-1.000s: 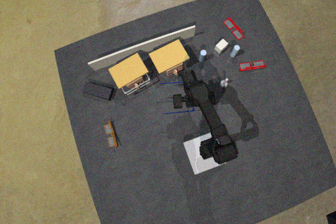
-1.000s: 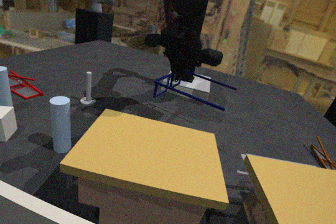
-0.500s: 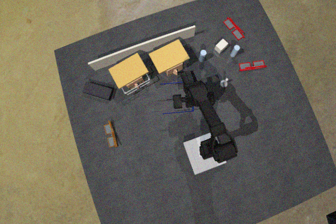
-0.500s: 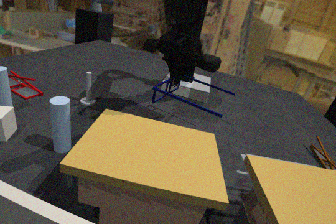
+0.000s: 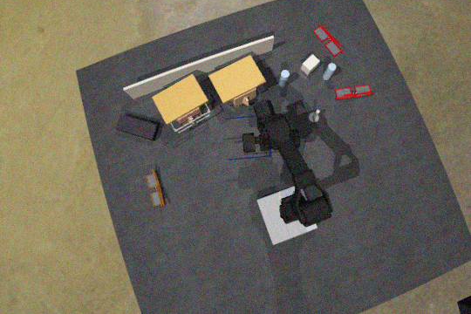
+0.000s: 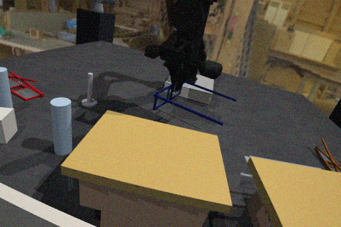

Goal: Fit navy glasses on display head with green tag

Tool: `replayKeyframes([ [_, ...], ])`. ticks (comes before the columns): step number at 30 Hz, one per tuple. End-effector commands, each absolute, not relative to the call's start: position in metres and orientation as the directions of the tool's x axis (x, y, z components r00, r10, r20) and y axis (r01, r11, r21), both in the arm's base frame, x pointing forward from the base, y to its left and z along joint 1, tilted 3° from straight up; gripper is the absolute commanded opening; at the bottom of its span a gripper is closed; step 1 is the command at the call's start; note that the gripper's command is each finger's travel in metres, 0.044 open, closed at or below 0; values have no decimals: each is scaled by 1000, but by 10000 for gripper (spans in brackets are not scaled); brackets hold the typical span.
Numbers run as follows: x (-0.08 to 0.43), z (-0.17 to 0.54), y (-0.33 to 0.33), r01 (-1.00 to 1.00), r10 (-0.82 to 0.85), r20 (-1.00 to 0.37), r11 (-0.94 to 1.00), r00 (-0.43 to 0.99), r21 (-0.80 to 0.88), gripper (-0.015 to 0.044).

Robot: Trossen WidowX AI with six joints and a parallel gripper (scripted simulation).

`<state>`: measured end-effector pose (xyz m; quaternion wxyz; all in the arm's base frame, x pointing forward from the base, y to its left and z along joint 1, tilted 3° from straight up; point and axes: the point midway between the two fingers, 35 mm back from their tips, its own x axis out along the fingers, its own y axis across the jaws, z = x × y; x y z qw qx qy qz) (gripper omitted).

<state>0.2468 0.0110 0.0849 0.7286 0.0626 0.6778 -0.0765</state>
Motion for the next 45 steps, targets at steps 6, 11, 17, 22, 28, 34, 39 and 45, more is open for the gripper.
replayKeyframes([
  [6,247,75,10,197,-32,-997,980,64,-18,0],
  [11,247,70,10,197,-32,-997,980,64,-18,0],
  [17,247,65,10,197,-32,-997,980,64,-19,0],
  [22,247,61,9,197,-32,-997,980,64,-19,0],
  [28,247,56,9,197,-32,-997,980,64,-19,0],
  [34,247,51,9,197,-32,-997,980,64,-19,0],
  [39,247,46,9,197,-32,-997,980,64,-19,0],
  [45,246,41,9,197,-32,-997,980,63,-19,0],
])
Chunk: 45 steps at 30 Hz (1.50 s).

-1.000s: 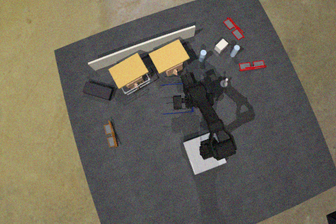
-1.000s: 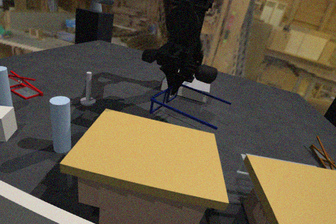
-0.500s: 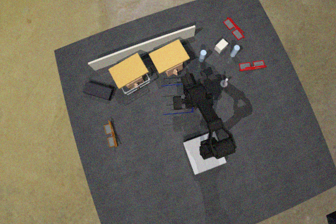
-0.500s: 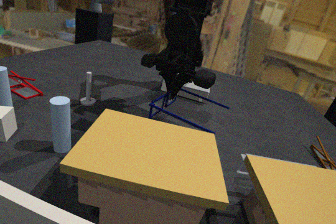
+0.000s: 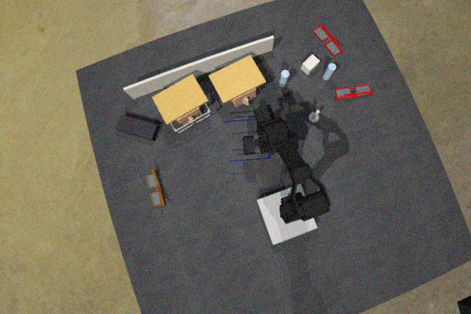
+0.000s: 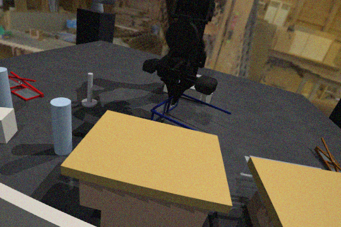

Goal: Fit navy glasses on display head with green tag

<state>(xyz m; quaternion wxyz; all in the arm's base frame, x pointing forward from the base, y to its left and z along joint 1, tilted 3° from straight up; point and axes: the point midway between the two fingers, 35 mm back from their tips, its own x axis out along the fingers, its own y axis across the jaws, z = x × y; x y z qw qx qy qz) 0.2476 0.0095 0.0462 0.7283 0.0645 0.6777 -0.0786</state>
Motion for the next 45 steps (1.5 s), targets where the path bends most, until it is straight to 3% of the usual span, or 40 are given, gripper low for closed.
replayKeyframes([
  [1,246,41,9,197,-32,-997,980,63,-19,0],
  [23,244,24,8,197,-32,-997,980,63,-19,0],
  [27,245,27,9,202,-27,-997,979,68,-13,105],
  [45,245,30,13,200,-29,-997,980,66,-15,107],
])
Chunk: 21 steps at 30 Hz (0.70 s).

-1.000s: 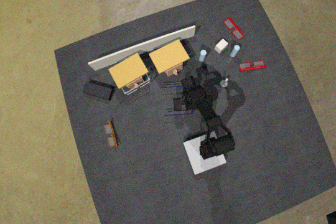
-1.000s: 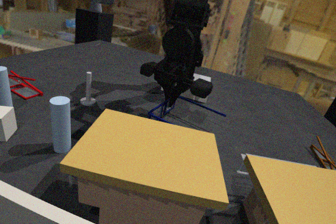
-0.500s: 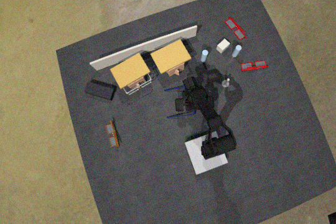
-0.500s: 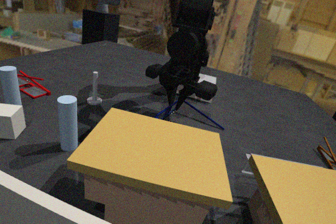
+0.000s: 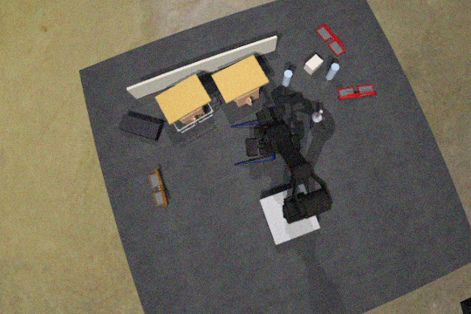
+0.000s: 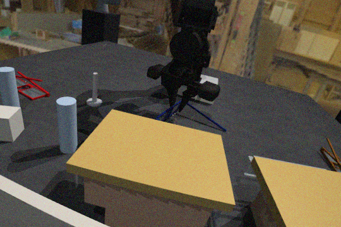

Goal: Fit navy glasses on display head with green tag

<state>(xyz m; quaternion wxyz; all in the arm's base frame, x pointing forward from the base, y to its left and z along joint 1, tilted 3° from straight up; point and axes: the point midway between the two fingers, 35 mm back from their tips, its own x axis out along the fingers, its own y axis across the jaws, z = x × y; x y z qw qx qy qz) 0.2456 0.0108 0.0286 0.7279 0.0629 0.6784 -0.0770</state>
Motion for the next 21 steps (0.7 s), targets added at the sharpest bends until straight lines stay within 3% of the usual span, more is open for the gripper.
replayKeyframes([
  [1,246,30,13,200,-29,-997,980,66,-15,107],
  [12,246,35,19,198,-31,-998,980,64,-17,107],
  [21,240,84,10,197,-32,-997,980,63,-19,107],
])
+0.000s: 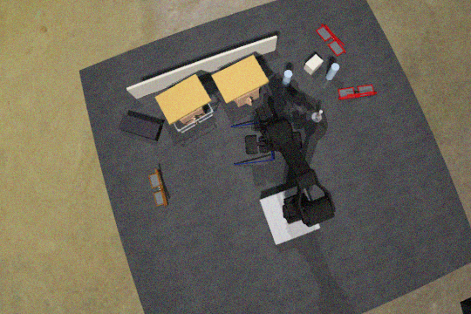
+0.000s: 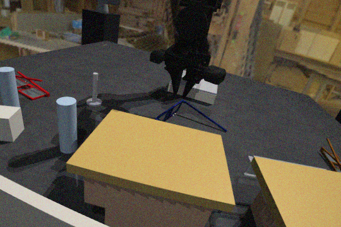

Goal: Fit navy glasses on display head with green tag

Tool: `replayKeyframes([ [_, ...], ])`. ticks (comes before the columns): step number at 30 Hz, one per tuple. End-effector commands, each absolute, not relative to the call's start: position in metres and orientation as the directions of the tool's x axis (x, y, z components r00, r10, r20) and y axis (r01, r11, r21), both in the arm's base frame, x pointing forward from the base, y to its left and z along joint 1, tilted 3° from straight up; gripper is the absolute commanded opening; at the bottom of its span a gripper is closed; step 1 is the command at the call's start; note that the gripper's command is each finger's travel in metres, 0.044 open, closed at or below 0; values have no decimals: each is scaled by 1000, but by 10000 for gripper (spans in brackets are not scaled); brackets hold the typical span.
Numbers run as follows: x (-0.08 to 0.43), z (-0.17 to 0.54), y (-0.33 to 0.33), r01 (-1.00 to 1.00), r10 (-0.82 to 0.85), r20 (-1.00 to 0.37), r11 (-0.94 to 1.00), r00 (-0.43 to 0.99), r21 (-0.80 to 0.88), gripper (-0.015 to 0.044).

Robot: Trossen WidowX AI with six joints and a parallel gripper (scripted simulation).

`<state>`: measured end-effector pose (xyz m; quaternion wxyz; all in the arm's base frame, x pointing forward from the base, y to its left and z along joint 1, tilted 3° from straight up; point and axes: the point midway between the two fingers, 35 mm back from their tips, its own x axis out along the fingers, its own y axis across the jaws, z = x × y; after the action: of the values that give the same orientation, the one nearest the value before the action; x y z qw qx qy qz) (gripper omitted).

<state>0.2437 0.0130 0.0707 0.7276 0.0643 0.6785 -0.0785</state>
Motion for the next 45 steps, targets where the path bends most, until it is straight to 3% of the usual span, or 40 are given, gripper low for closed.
replayKeyframes([
  [1,240,84,10,197,-32,-997,980,63,-19,107],
  [2,240,84,10,197,-32,-997,980,63,-19,107],
  [6,244,78,12,202,-27,-997,979,75,-11,200],
  [15,242,82,16,190,-31,-997,982,64,-19,200],
  [18,242,82,16,190,-31,-997,982,64,-19,140],
  [45,246,55,15,191,-31,-997,982,64,-19,140],
])
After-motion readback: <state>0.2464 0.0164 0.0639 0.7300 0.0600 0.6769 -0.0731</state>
